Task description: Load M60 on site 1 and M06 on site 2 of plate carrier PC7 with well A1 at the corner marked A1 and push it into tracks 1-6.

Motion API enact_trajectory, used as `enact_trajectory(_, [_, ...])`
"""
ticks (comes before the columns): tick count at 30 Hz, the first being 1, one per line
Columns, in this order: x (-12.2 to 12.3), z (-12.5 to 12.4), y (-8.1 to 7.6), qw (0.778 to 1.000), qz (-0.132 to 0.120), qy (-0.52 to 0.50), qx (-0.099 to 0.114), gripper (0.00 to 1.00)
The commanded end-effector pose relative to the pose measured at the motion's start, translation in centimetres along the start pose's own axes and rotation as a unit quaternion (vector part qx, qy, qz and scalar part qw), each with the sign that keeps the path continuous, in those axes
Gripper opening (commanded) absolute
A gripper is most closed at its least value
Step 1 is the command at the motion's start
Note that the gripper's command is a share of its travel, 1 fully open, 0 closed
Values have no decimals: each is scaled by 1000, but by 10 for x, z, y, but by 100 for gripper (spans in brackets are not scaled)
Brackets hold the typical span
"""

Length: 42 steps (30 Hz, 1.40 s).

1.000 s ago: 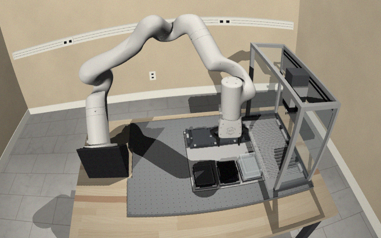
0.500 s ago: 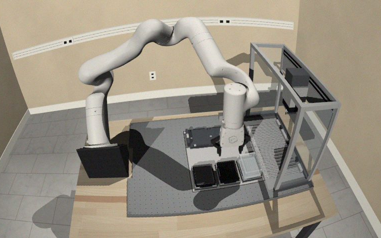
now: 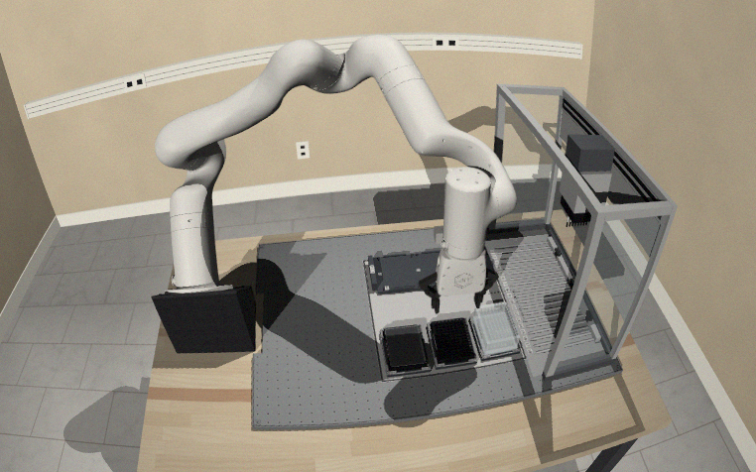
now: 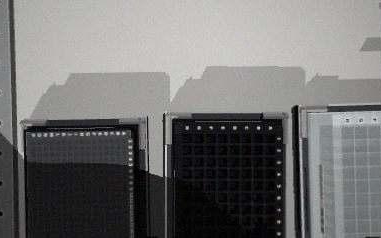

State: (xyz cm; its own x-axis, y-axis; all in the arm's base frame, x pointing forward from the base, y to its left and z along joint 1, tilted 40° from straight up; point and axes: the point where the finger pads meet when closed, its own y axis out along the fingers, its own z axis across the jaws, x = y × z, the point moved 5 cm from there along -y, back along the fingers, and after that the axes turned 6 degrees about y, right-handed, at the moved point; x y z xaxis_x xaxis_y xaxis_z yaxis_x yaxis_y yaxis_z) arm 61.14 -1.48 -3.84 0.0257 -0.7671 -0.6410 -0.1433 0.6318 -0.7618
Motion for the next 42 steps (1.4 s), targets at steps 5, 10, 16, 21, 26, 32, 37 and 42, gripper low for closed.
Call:
enact_trajectory(5, [0, 1, 5, 1000, 0, 0, 1, 100])
enact_trajectory(10, [0, 1, 14, 1000, 0, 0, 1, 100])
enact_trajectory(16, [0, 1, 22, 1000, 0, 0, 1, 100])
enact_trajectory(21, [0, 1, 29, 1000, 0, 0, 1, 100])
enact_trajectory(26, [0, 1, 37, 1000, 0, 0, 1, 100])
enact_trajectory(32, [0, 1, 47, 1000, 0, 0, 1, 100])
enact_trajectory(37, [0, 1, 52, 1000, 0, 0, 1, 100])
enact_trajectory(42, [0, 1, 60, 1000, 0, 0, 1, 100])
